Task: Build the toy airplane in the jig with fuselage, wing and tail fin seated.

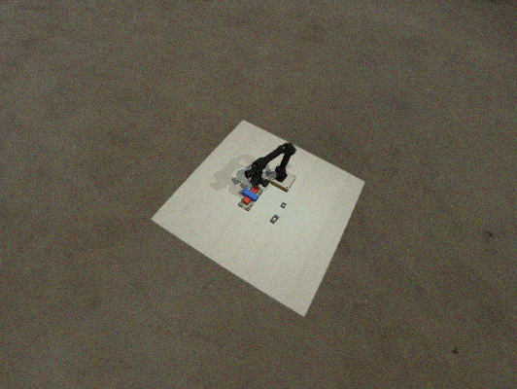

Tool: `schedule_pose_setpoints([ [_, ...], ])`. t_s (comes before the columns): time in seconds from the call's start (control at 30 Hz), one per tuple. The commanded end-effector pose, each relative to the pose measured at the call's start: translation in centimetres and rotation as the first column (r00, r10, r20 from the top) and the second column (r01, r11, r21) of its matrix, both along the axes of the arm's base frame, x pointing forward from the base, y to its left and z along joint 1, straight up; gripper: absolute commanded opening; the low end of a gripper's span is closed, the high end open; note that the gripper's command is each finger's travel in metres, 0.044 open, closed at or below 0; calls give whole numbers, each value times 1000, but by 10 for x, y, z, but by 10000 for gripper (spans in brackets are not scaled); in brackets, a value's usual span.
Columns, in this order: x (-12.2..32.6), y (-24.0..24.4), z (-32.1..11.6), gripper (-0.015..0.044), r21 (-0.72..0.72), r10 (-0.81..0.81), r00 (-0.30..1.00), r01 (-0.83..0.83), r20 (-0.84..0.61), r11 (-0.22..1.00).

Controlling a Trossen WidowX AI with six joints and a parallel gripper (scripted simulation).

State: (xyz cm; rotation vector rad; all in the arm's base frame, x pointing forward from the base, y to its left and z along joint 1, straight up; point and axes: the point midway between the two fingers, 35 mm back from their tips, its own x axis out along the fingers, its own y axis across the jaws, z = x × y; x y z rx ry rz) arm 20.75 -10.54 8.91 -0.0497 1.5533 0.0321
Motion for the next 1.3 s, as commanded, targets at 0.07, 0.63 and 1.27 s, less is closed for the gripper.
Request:
schedule_pose_setpoints([
  [0.07,0,-1,0,65,-3,7,1000,-7,-2,1000],
  [0.63,1,-1,-18,65,-3,7,1000,-7,-2,1000],
  [1.27,0,-2,-41,65,-3,7,1000,-7,-2,1000],
])
